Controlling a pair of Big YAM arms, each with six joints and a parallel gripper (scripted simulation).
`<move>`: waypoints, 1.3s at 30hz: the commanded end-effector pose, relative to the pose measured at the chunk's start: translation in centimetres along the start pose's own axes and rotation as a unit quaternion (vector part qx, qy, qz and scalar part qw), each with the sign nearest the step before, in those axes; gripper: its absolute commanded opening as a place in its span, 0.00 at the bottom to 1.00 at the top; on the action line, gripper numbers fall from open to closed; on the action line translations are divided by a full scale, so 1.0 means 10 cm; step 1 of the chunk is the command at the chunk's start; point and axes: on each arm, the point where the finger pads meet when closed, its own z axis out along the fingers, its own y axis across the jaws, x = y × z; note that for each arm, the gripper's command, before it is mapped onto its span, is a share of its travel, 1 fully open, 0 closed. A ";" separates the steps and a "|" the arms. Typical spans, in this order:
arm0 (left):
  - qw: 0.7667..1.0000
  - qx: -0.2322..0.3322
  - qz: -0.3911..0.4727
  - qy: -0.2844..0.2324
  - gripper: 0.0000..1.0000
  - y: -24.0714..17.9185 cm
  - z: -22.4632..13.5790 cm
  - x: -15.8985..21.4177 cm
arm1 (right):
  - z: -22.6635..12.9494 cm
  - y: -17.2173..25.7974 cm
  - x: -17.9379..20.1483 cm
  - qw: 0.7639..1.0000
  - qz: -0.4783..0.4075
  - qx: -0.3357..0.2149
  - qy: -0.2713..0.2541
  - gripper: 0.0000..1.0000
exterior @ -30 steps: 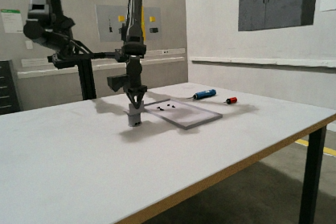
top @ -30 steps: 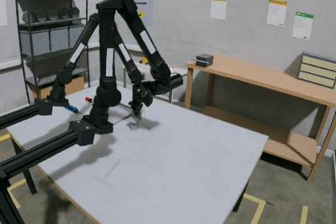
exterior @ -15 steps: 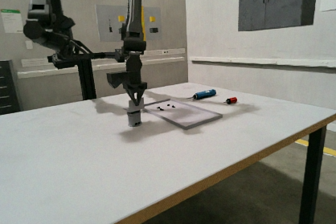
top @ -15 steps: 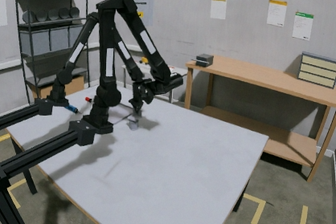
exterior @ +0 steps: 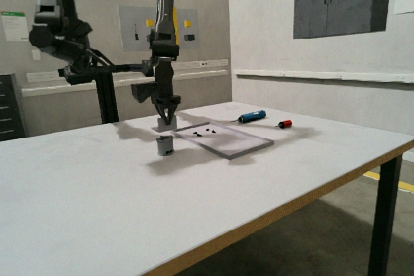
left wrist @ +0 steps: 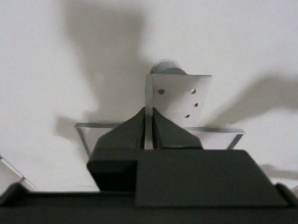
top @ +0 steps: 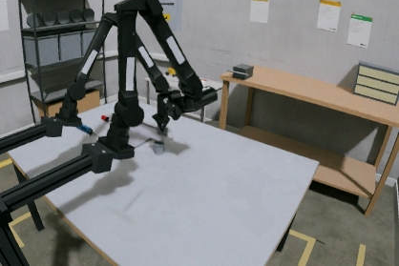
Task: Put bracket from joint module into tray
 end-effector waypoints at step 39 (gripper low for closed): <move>1.000 -0.013 0.024 -0.001 0.00 0.40 0.51 2.32 | 1.45 1.00 -0.10 0.994 -0.022 0.043 0.103 1.00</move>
